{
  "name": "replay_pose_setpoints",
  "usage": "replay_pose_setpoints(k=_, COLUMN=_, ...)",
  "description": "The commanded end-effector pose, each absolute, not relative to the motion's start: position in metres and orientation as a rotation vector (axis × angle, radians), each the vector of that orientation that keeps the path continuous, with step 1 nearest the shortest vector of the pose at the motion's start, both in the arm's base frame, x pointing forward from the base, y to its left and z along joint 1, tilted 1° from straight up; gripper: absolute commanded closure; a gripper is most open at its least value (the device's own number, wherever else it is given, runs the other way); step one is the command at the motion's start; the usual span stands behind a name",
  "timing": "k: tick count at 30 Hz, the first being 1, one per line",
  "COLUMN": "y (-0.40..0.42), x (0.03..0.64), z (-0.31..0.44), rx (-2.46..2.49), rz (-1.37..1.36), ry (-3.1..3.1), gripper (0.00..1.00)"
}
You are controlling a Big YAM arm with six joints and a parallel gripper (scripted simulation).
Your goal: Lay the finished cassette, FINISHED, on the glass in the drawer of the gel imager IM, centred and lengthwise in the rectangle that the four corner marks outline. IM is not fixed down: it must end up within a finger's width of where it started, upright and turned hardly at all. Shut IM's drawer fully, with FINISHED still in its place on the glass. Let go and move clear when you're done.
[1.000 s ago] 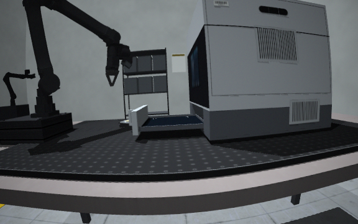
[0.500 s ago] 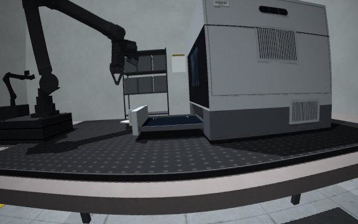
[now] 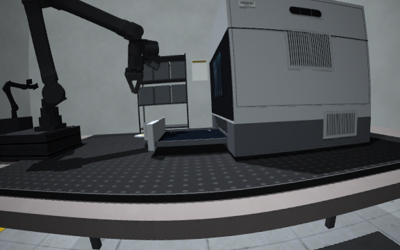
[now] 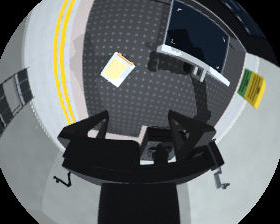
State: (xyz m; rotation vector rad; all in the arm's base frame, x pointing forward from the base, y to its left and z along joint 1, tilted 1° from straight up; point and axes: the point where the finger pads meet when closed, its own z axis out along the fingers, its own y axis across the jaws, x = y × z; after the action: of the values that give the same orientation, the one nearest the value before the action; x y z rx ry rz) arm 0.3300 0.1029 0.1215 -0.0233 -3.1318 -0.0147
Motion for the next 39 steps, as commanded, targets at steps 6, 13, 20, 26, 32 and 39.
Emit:
replay_pose_setpoints(k=6, y=0.061, x=0.348, z=0.138, rx=-0.054, rz=-0.020, ry=-3.179, gripper=0.00)
replay_pose_setpoints(k=13, y=0.035, x=0.345, z=0.131, rx=-0.116, rz=-0.008, ry=-3.165, gripper=0.00)
replay_pose_setpoints(k=20, y=0.000, x=0.353, z=0.140, rx=-0.180, rz=0.003, ry=-3.185, gripper=0.00)
replay_pose_setpoints(k=26, y=-0.025, x=0.343, z=0.134, rx=-0.242, rz=0.014, ry=-3.171, gripper=0.00)
replay_pose_setpoints(k=32, y=-0.051, x=0.344, z=0.140, rx=-0.307, rz=0.028, ry=-3.183, gripper=0.00)
replay_pose_setpoints(k=39, y=-0.065, x=0.344, z=0.139, rx=-0.305, rz=0.027, ry=-3.172, gripper=0.00)
